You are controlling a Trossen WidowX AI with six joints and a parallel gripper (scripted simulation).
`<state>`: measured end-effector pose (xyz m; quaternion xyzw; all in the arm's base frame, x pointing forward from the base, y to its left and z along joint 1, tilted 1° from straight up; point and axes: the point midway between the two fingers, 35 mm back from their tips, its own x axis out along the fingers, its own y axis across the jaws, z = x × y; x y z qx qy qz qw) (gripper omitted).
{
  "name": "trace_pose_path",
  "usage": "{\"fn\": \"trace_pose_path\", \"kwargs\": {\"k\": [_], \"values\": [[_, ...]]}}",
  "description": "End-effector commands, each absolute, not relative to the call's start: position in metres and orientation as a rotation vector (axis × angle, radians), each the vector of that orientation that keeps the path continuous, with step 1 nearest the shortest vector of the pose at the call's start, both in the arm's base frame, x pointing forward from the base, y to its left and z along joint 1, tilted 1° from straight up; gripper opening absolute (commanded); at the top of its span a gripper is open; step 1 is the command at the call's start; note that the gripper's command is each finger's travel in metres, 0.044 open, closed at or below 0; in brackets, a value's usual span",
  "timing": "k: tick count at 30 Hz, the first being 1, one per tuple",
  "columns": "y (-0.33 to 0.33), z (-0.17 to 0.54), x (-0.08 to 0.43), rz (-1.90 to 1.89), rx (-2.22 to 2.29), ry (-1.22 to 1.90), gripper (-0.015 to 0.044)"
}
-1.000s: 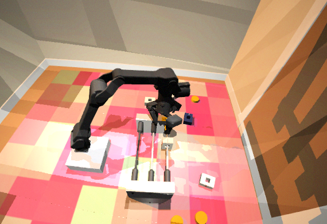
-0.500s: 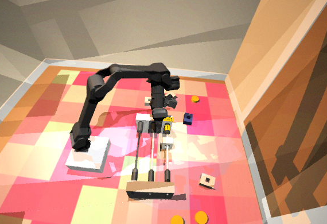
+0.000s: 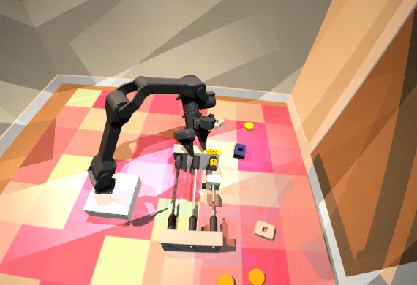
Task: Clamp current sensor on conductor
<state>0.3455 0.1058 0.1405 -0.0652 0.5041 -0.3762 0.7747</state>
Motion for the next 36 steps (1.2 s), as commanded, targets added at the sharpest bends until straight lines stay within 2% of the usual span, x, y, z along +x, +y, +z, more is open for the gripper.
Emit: {"fn": "trace_pose_path", "kwargs": {"k": [1,36], "values": [[0.1263,0.1599,0.3249,-1.037,0.35,0.524,0.044],[0.1274,0.156,0.3267,-1.035,0.323,0.559,0.044]]}}
